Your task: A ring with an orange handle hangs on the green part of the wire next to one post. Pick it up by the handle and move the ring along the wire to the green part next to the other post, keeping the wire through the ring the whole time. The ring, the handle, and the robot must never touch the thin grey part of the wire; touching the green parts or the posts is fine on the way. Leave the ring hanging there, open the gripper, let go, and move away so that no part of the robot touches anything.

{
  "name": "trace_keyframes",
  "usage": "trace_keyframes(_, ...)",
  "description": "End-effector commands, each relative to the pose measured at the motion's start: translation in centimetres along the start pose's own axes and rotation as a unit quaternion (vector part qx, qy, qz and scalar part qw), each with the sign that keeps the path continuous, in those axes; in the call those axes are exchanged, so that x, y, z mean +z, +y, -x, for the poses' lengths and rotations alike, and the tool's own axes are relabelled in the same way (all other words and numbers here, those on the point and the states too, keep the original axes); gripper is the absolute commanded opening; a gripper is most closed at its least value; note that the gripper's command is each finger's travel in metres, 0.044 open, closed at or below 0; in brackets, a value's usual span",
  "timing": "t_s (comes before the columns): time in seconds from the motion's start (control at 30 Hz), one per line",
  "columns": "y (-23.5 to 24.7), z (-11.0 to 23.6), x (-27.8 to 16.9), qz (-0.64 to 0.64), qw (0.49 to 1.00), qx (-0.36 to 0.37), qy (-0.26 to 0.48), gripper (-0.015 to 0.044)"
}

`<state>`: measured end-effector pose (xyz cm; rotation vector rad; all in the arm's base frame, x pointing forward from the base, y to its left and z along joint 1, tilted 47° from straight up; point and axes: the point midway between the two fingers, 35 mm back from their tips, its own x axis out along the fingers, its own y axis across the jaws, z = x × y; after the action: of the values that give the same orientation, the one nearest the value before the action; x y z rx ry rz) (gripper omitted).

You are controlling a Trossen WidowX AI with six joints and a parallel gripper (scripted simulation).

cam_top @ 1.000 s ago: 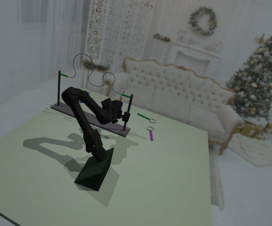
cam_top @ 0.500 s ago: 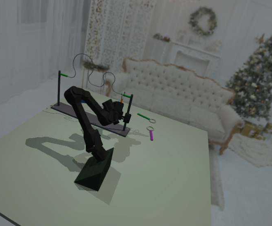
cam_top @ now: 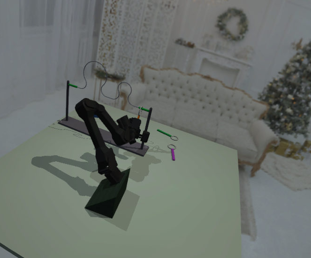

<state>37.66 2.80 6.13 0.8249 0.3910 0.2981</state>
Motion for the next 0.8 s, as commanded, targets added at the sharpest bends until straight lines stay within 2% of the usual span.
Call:
trace_keyframes(0.0,-0.18,-0.02,-0.09,-0.004,1.0,-0.003,-0.001,-0.015)
trace_keyframes(0.6,-0.18,-0.02,-0.09,-0.004,1.0,-0.003,-0.001,-0.015)
trace_keyframes(0.77,-0.07,-0.02,-0.05,0.0,1.0,-0.001,0.0,-0.0019)
